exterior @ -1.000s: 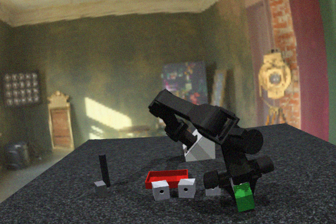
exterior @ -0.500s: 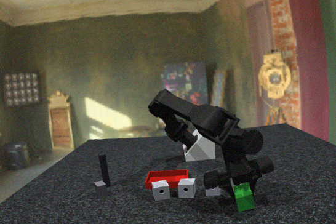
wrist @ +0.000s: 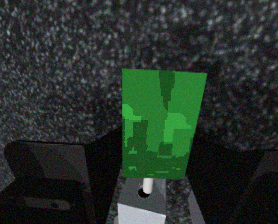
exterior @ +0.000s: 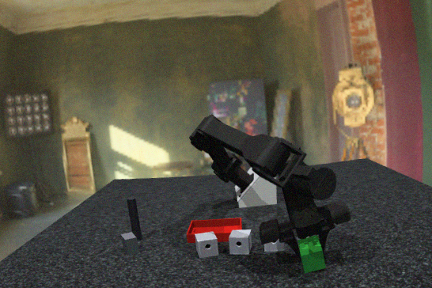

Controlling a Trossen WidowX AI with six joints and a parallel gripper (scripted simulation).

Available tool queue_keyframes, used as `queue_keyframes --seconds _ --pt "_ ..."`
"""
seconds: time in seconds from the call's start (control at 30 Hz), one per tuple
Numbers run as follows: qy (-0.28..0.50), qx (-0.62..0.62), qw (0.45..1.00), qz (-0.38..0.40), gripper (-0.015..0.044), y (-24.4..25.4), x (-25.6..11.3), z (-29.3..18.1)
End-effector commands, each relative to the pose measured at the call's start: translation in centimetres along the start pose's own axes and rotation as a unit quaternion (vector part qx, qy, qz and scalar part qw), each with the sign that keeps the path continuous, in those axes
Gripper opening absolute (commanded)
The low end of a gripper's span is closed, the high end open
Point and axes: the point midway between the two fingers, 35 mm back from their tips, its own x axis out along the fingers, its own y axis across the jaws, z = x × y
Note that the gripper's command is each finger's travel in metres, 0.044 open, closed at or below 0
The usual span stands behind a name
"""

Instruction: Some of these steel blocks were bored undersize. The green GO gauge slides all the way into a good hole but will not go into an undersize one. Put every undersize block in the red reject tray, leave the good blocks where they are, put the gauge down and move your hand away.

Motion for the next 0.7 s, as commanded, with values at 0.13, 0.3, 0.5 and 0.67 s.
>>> queue_keyframes --seconds 0.13,0.3,0.5,0.67 --pt "-0.008 -0.002 1.0 0.004 0.0 0.4 -0.6 0.32" --pt "-0.008 -0.002 1.0 0.004 0.0 0.82 -0.49 0.2" --pt "-0.008 -0.002 1.0 0.004 0.0 0.86 -0.48 0.16" --pt "-0.008 -0.002 1.0 0.004 0.0 0.81 -0.47 -0.02"
